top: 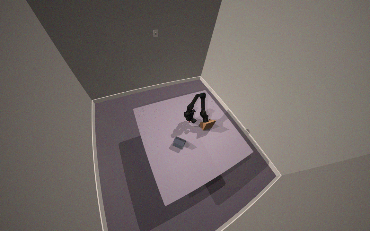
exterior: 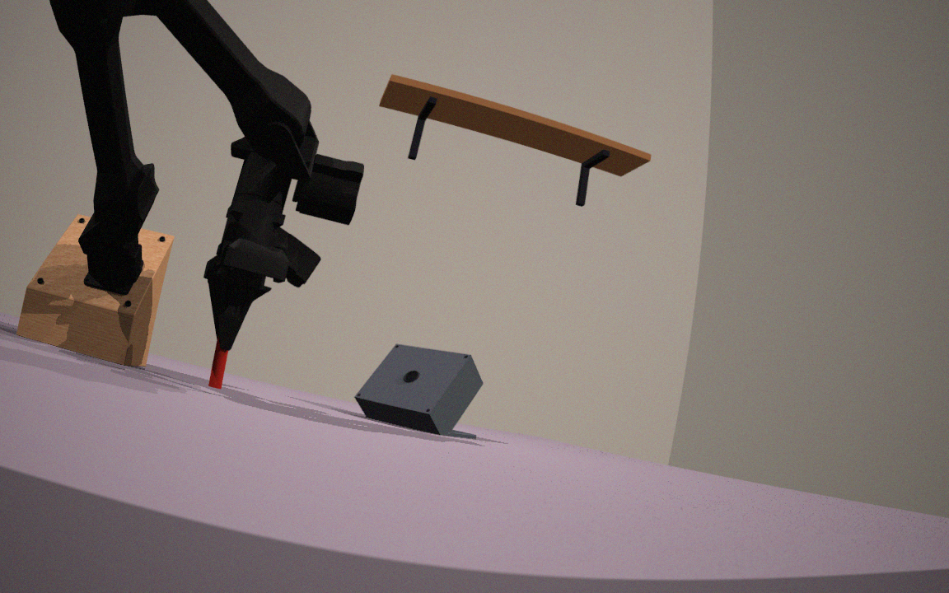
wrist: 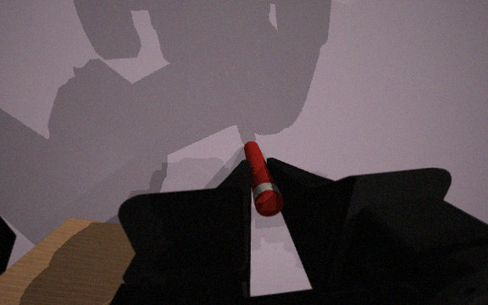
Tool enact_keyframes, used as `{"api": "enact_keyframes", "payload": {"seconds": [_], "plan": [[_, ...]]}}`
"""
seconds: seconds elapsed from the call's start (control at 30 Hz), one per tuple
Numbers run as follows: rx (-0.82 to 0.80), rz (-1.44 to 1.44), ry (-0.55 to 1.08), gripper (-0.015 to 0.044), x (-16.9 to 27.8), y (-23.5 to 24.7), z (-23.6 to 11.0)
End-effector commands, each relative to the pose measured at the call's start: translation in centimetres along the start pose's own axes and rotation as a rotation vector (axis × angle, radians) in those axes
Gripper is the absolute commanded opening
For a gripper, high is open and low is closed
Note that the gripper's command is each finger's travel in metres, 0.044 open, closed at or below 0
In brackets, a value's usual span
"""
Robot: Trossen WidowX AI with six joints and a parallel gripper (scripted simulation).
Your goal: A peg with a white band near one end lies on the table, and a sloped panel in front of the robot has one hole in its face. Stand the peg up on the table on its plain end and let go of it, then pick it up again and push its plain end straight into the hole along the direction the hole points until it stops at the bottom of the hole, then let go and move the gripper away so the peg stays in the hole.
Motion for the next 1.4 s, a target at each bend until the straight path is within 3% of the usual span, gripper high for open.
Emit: {"api": "enact_keyframes", "payload": {"seconds": [0.0,0.67,1.37], "plan": [[-0.007,0.002,-0.006,0.0,-0.3,0.0,-1.2],[0.003,0.002,-0.001,0.0,-0.5,0.1,-7.2],[-0.085,-0.048,-0.075,0.0,-2.0,1.7,-6.5]]}}
Point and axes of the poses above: the point midway between the two fingers, 35 mm back from their tips, its own z axis out along the fingers, its own y axis across the jaws, x = y × z, the point moved 7 cm from there along -z, back along the fingers, and after that the axes turned 2 degrees about z, right-handed, at the moved point
